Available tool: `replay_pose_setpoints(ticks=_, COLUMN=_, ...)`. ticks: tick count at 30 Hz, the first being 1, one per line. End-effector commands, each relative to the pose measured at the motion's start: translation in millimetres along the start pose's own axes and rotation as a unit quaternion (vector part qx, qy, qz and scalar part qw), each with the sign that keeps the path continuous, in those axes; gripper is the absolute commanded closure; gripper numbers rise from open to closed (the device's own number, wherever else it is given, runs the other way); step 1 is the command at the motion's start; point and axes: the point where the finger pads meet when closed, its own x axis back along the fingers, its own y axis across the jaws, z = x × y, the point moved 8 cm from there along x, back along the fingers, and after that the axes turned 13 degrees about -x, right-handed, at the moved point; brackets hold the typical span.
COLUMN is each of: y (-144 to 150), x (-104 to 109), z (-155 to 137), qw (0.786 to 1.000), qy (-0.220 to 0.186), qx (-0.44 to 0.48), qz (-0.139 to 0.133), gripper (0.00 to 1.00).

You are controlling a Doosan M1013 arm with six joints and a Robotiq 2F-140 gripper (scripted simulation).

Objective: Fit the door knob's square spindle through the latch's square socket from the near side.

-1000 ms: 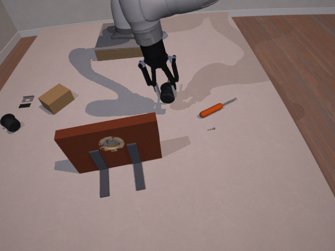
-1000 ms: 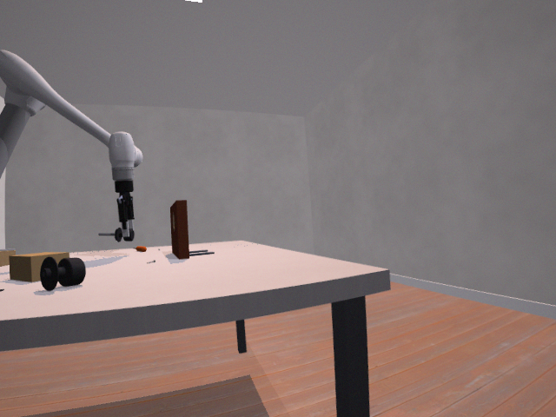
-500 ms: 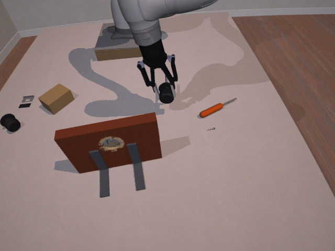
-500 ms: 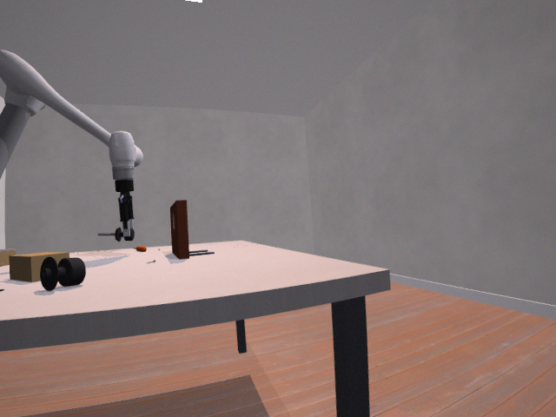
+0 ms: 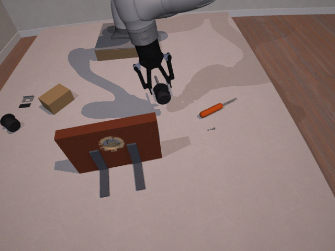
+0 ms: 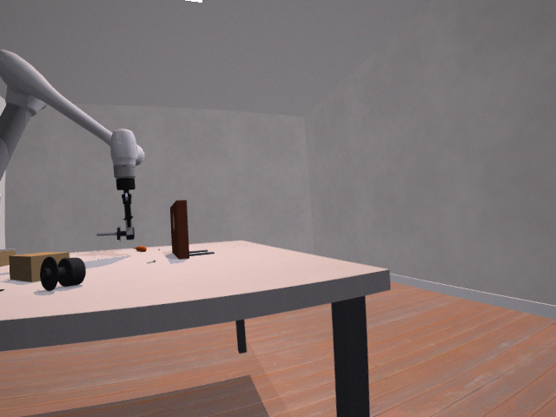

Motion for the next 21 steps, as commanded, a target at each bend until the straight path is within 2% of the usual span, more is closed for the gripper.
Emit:
replay_pose_setpoints(ticks=1, y=-6, x=3, z=-5, qw=0.999, qy=0.004, qx=0.052, qz=0.001, gripper=0.58)
replay_pose_setpoints(ticks=10, y=-23, x=10, z=-14, qw=0.976, qy=0.009, qx=0.218, qz=0.006, gripper=0.58)
replay_pose_setpoints(ticks=12, y=-23, x=10, z=-14, qw=0.976, qy=0.009, qx=0.218, qz=0.006, gripper=0.58)
replay_pose_setpoints(ticks=17, y=-34, x=14, z=-20, qw=0.946, qy=0.014, qx=0.324, qz=0.008, gripper=0.58)
replay_pose_setpoints(ticks=21, y=-44, x=18, z=-25, qw=0.911, qy=0.018, qx=0.412, qz=0.009, gripper=0.58)
